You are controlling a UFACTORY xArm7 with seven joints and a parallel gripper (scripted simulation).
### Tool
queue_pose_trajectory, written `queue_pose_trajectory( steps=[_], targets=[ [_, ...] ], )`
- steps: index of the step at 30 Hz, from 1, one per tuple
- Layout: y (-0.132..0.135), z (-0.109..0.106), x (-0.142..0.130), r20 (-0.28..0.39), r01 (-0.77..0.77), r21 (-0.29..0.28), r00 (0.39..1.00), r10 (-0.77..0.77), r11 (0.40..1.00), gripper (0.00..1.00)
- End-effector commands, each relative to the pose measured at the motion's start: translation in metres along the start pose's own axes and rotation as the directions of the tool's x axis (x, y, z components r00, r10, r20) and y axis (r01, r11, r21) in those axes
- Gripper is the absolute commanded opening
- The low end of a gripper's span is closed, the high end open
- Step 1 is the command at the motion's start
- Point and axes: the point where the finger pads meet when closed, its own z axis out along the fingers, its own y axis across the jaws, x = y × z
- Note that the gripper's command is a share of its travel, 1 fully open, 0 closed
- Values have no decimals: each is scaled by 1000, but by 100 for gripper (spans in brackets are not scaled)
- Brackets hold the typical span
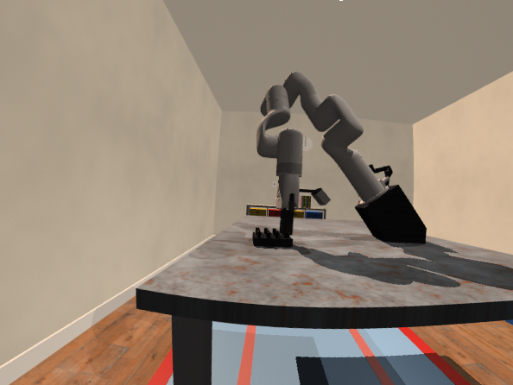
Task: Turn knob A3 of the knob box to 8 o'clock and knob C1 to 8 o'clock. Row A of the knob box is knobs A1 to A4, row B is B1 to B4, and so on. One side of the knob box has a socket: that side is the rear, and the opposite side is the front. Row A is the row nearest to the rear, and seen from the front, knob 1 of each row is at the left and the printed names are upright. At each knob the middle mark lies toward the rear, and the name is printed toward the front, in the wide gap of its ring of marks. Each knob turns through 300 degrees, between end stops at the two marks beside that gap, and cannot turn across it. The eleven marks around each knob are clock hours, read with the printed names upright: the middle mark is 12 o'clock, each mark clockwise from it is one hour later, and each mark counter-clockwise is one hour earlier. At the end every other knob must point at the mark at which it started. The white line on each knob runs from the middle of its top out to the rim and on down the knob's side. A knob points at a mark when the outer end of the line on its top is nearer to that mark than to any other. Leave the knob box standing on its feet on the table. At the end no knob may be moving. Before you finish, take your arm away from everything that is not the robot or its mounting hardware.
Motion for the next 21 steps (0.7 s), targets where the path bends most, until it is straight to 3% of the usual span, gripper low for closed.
queue_pose_trajectory(
  steps=[1,21],
  targets=[
    [1,-1,-1,2,0,-1,1000,0,1000,19],
    [1,-4,-1,2,0,-1,1000,0,1000,19]
  ],
)
